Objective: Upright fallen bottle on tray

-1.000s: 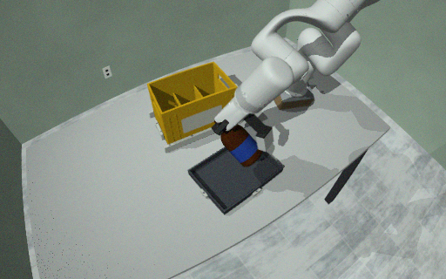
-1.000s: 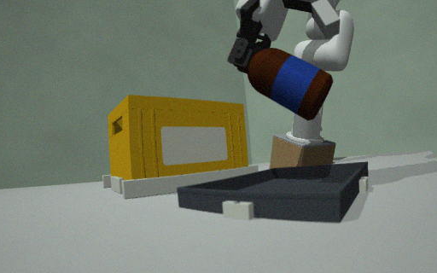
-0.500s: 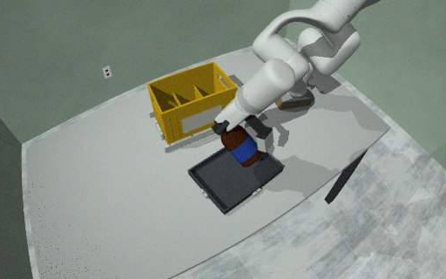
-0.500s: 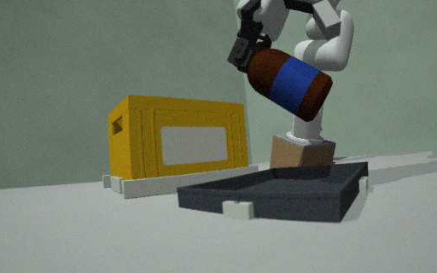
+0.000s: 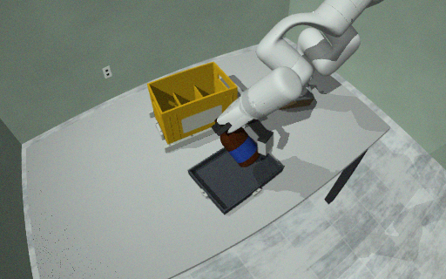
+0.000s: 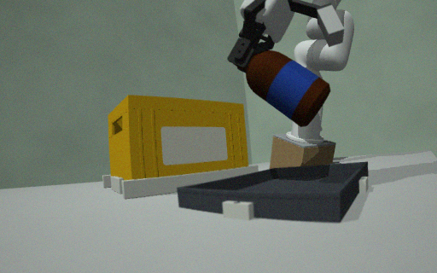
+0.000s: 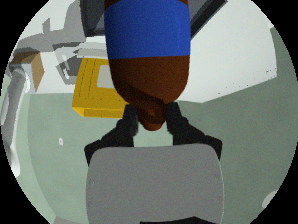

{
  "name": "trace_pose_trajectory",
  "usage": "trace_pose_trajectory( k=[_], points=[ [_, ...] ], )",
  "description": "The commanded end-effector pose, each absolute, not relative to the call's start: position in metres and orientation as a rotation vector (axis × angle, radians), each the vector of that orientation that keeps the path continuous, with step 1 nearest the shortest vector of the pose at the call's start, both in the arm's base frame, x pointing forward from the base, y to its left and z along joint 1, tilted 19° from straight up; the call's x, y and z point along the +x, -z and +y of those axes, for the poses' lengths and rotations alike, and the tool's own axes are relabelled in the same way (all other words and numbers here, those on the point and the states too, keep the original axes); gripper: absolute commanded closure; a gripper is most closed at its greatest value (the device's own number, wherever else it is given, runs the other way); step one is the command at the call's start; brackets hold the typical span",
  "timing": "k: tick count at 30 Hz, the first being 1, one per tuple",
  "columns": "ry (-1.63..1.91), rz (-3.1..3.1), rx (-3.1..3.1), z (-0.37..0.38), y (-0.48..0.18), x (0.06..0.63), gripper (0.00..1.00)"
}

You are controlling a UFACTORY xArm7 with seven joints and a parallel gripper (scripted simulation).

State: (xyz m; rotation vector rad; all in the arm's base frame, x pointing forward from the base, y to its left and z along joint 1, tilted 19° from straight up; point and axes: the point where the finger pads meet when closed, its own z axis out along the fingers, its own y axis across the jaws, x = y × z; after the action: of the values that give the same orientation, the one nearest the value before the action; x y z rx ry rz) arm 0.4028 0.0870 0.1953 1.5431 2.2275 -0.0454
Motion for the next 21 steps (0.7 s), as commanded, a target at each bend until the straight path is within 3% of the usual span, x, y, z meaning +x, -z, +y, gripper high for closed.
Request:
trace_pose_trajectory(
  k=[1, 21],
  points=[
    [0.062, 2.202, 1.534, 0.0871, -0.197, 0.4038, 1.0],
    [0.089, 2.167, 1.517, 0.0874, -0.1975, 0.4041, 1.0]
  ],
)
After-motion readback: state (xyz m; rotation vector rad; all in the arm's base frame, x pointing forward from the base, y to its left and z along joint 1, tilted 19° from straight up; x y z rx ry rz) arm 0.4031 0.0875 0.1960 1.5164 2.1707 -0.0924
